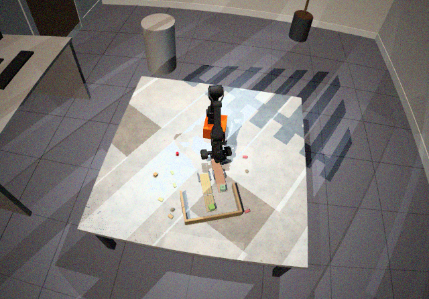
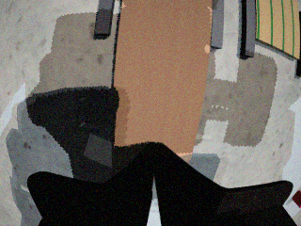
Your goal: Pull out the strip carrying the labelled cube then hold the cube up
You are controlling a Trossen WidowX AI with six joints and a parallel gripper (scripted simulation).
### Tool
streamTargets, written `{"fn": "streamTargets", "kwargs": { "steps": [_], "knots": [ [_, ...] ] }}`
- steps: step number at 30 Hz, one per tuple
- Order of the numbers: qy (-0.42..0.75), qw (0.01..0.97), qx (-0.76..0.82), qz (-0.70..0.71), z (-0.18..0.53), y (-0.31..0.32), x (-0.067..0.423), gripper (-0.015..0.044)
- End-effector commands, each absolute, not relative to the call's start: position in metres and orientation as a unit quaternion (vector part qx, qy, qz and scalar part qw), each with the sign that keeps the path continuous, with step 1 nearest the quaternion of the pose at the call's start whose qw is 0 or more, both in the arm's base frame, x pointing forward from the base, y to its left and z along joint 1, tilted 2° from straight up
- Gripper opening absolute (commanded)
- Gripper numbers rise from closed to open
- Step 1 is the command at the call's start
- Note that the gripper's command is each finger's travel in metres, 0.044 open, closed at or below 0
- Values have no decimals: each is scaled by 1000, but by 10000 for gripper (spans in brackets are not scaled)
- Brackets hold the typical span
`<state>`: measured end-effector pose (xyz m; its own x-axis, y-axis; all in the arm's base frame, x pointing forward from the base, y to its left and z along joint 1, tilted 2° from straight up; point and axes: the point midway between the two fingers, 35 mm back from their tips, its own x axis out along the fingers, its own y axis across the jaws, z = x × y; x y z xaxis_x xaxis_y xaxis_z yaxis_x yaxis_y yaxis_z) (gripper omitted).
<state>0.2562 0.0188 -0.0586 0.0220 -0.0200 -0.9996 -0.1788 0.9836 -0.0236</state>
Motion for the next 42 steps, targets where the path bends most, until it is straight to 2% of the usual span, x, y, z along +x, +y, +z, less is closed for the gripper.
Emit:
{"fn": "streamTargets", "kwargs": {
  "steps": [1, 42],
  "knots": [
    [706, 702, -73, 57, -63, 17, 243, 0],
    [708, 701, -73, 57, -63, 6, 189, 0]
  ]
}}
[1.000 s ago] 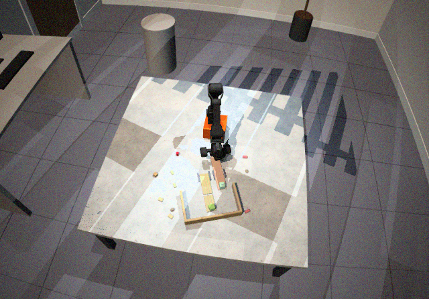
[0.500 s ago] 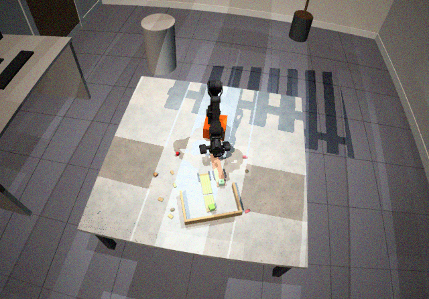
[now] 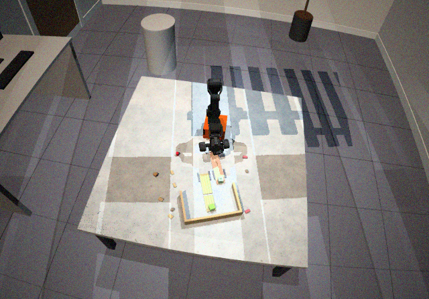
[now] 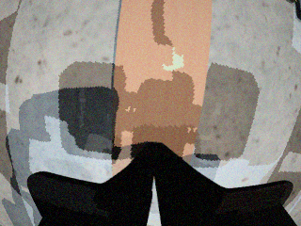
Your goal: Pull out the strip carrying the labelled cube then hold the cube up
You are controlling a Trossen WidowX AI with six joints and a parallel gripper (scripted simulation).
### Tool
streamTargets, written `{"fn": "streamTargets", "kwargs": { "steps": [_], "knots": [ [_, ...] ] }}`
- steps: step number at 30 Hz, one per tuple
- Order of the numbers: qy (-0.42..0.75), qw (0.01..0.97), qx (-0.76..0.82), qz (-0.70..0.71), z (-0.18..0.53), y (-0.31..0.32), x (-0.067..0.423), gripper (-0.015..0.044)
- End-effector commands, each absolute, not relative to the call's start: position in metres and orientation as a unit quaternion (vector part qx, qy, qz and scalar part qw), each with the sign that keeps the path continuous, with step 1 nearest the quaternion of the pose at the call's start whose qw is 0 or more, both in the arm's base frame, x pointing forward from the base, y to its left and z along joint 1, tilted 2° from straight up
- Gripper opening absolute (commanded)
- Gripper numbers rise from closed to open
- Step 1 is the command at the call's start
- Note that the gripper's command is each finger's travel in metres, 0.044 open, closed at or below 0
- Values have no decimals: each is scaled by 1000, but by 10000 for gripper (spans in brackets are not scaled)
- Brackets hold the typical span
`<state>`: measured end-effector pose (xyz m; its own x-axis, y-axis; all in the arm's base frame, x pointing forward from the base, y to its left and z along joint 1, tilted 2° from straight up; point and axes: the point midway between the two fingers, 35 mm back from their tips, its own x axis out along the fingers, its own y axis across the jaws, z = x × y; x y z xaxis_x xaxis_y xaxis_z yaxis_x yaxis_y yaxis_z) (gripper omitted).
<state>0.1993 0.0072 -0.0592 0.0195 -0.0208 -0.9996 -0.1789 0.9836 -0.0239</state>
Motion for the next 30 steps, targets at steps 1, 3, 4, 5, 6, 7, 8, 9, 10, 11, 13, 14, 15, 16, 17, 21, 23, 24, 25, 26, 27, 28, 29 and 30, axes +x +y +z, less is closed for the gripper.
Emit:
{"fn": "streamTargets", "kwargs": {
  "steps": [1, 3, 4, 5, 6, 7, 8, 9, 10, 11, 13, 14, 15, 16, 17, 21, 23, 24, 25, 26, 27, 28, 29, 30],
  "knots": [
    [708, 701, -73, 57, -63, 6, 189, 0],
    [708, 701, -73, 57, -63, 6, 189, 0],
    [708, 701, -73, 57, -63, 6, 189, 0],
    [708, 701, -73, 57, -63, 6, 189, 0],
    [708, 701, -73, 57, -63, 6, 189, 0],
    [708, 701, -73, 57, -63, 6, 189, 0],
    [708, 701, -73, 57, -63, 6, 189, 0],
    [708, 701, -73, 57, -63, 6, 189, 0],
    [708, 701, -73, 57, -63, 6, 189, 0],
    [708, 701, -73, 57, -63, 6, 189, 0],
    [708, 701, -73, 57, -63, 6, 189, 0],
    [708, 701, -73, 57, -63, 6, 189, 0],
    [708, 701, -73, 57, -63, 6, 189, 0],
    [708, 701, -73, 57, -63, 6, 189, 0],
    [708, 701, -73, 57, -63, 6, 189, 0],
    [708, 701, -73, 57, -63, 6, 189, 0],
    [708, 701, -73, 57, -63, 6, 189, 0],
    [708, 701, -73, 57, -63, 6, 189, 0],
    [699, 709, -71, 55, -58, 7, 199, 0],
    [700, 708, -72, 56, -51, 7, 199, 0],
    [703, 706, -72, 56, -39, 8, 200, 0],
    [705, 703, -72, 57, -27, 8, 200, 0],
    [707, 702, -73, 57, -20, 8, 200, 0],
    [707, 701, -73, 57, -17, 8, 200, 0]
  ]
}}
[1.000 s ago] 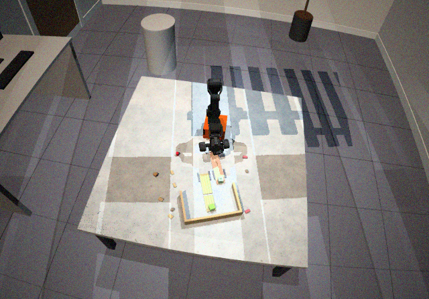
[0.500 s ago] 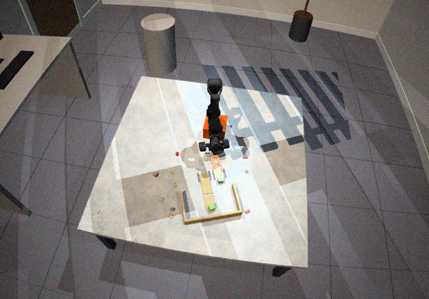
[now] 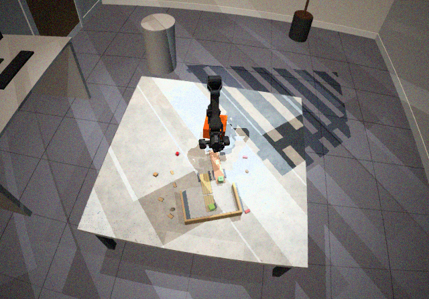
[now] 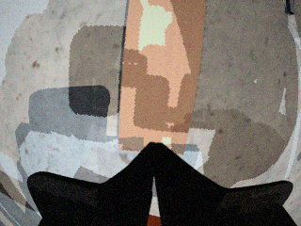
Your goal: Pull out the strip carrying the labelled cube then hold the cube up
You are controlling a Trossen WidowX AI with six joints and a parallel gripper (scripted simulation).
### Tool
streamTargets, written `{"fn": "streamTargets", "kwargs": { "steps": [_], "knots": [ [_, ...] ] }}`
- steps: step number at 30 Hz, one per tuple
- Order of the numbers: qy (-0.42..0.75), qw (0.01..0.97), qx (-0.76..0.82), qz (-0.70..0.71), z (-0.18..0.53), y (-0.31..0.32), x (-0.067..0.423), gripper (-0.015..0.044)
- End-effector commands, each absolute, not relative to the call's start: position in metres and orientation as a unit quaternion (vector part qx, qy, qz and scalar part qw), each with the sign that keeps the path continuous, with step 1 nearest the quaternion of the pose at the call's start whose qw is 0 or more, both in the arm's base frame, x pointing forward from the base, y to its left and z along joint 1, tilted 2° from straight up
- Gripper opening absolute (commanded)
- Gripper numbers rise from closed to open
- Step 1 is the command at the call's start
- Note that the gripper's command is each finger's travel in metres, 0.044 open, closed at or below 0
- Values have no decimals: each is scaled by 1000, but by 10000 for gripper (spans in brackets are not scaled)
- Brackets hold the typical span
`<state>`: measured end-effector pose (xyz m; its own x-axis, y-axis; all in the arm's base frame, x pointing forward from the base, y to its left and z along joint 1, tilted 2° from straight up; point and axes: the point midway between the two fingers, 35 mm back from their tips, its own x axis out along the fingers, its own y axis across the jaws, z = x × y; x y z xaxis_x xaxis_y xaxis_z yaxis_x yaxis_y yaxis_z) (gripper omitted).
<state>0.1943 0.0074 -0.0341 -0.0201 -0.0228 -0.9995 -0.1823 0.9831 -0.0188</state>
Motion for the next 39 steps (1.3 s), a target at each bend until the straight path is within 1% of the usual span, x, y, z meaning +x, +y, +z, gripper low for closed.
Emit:
{"fn": "streamTargets", "kwargs": {
  "steps": [1, 2, 8, 19, 39],
  "knots": [
    [707, 701, -73, 57, -17, 8, 200, 0],
    [707, 701, -73, 57, -17, 8, 200, 0],
    [708, 705, -31, 15, -16, 13, 227, 157],
    [707, 707, -30, 14, -11, 21, 275, 440],
    [704, 709, -29, 15, 0, 38, 360, 440]
  ]
}}
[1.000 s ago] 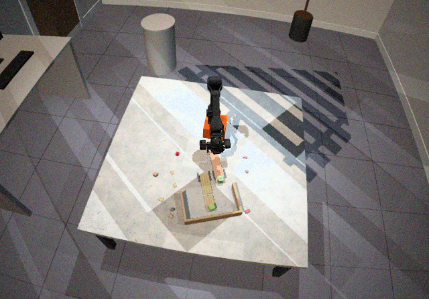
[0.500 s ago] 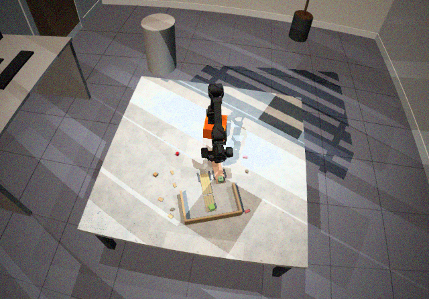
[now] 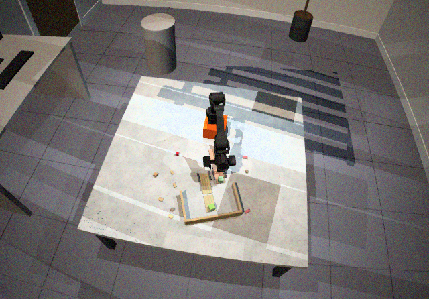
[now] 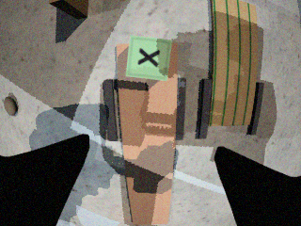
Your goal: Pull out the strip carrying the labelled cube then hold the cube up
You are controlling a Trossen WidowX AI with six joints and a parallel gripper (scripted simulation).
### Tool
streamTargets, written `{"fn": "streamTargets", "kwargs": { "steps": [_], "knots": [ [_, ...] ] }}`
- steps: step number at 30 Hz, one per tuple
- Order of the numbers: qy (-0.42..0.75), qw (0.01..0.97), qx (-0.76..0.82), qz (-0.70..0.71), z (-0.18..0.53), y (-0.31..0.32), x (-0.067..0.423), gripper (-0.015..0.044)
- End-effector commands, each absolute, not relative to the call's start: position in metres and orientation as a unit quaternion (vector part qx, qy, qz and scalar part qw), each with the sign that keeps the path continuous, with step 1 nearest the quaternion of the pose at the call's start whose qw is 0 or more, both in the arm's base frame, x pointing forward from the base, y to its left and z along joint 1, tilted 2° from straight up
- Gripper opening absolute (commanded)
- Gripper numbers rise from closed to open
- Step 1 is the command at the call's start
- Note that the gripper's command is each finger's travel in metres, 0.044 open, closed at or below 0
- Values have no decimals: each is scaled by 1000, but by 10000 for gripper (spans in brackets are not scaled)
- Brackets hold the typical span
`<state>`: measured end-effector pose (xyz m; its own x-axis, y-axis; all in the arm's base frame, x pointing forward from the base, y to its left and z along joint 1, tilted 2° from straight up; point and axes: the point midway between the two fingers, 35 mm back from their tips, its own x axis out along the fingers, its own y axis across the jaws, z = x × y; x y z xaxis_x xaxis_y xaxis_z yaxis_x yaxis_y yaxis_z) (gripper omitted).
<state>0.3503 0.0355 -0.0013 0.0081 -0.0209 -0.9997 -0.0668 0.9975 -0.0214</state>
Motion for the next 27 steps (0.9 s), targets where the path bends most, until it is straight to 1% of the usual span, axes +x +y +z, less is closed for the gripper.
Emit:
{"fn": "streamTargets", "kwargs": {
  "steps": [1, 11, 18, 27],
  "knots": [
    [704, 709, -29, 15, 1, 39, 364, 440],
    [703, 711, -29, 15, 6, 50, 405, 440],
    [703, 711, -29, 15, -2, 50, 406, 256],
    [703, 711, -29, 15, -17, 49, 407, 250]
  ]
}}
